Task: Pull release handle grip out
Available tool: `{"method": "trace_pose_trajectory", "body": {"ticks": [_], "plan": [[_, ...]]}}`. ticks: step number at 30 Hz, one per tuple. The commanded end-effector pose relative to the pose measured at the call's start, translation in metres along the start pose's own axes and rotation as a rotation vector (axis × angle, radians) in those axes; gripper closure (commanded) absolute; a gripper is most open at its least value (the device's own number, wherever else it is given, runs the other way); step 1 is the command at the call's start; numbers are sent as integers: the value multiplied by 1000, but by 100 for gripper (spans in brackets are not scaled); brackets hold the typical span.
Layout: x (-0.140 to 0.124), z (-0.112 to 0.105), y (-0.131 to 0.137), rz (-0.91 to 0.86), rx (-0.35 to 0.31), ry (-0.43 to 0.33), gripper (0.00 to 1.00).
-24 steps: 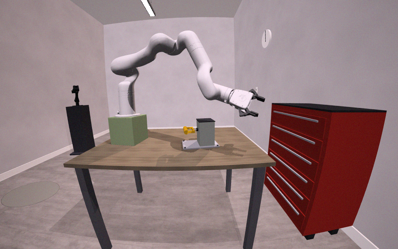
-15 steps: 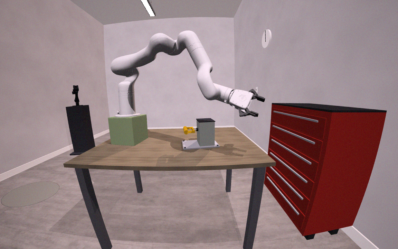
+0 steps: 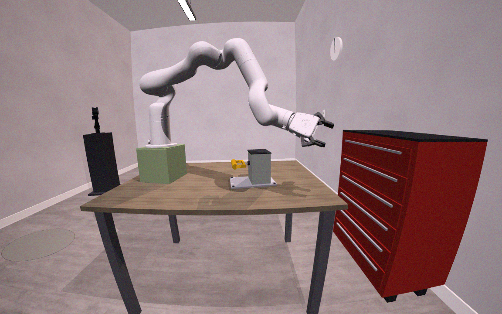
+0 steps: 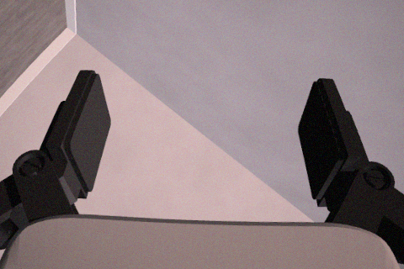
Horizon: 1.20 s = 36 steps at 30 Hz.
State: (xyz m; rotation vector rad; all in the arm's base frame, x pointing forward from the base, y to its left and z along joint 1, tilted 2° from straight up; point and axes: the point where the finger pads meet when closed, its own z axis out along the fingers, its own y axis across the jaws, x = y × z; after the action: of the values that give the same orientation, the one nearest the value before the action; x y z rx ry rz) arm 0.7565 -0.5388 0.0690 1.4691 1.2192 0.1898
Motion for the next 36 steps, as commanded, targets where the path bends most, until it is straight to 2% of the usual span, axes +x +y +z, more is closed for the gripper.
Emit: {"method": "trace_pose_trajectory", "body": {"ticks": [1, 5, 8, 10, 13, 17, 24, 25, 27, 30, 34, 36], "plan": [[-3, -5, 4, 5, 18, 8, 0], [-6, -20, 7, 16, 69, 33, 0], [-8, -40, 10, 30, 128, 63, 0], [-8, -40, 10, 30, 128, 63, 0], [-11, -68, 13, 49, 202, 103, 0], [-12, -120, 16, 81, 315, 168, 0], [-15, -189, 20, 124, 438, 257, 0], [-21, -197, 25, 129, 447, 272, 0], [-21, -197, 25, 129, 447, 272, 0], [-44, -227, 42, 143, 489, 322, 0], [-67, -258, 53, 148, 535, 354, 0], [-69, -261, 53, 148, 539, 356, 0]]}}
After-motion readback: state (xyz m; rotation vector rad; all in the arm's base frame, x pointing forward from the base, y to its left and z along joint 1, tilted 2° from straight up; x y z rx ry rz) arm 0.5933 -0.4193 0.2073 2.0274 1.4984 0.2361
